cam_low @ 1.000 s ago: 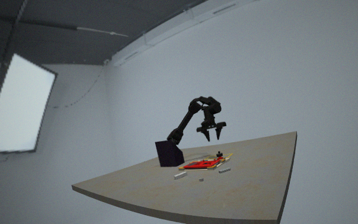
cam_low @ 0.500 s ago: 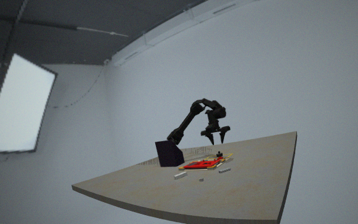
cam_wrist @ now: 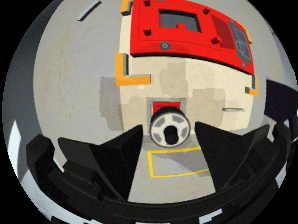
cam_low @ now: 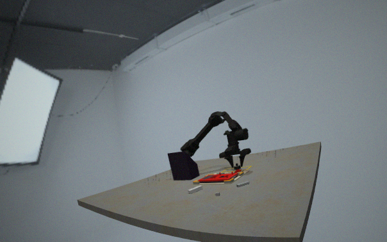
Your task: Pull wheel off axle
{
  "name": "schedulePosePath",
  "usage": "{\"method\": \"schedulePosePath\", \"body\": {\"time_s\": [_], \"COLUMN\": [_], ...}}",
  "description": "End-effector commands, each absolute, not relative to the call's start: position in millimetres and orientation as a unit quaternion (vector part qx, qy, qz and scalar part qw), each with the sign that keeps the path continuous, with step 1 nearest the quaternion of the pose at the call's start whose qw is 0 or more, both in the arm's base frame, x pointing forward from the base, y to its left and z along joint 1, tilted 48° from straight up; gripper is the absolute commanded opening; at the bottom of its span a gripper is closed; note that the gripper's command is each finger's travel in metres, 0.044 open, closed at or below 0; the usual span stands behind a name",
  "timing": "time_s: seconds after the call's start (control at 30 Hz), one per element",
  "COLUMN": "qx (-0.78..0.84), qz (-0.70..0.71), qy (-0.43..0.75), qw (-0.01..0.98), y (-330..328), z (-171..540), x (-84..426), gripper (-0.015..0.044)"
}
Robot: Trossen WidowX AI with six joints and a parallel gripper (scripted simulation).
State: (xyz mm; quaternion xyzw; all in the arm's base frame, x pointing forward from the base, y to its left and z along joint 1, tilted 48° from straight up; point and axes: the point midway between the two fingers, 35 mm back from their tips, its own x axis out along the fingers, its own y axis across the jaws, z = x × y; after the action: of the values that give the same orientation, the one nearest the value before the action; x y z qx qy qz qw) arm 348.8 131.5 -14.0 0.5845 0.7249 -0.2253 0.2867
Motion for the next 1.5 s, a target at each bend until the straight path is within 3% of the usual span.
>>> {"method": "schedulePosePath", "body": {"time_s": [0.0, 0.27, 0.47, 1.47], "qx": [0.584, 0.584, 0.584, 0.585], "qz": [-0.225, -0.225, -0.225, -0.225], "qy": [0.726, 0.726, 0.726, 0.725], "qw": [0.287, 0.287, 0.287, 0.286], "y": [131.6, 131.6, 130.7, 123.4], "z": [-13.2, -13.2, -12.5, -6.1], "x": [348.8, 348.8, 349.1, 351.0], "gripper": [0.0195, 0.0142, 0.0, 0.0]}}
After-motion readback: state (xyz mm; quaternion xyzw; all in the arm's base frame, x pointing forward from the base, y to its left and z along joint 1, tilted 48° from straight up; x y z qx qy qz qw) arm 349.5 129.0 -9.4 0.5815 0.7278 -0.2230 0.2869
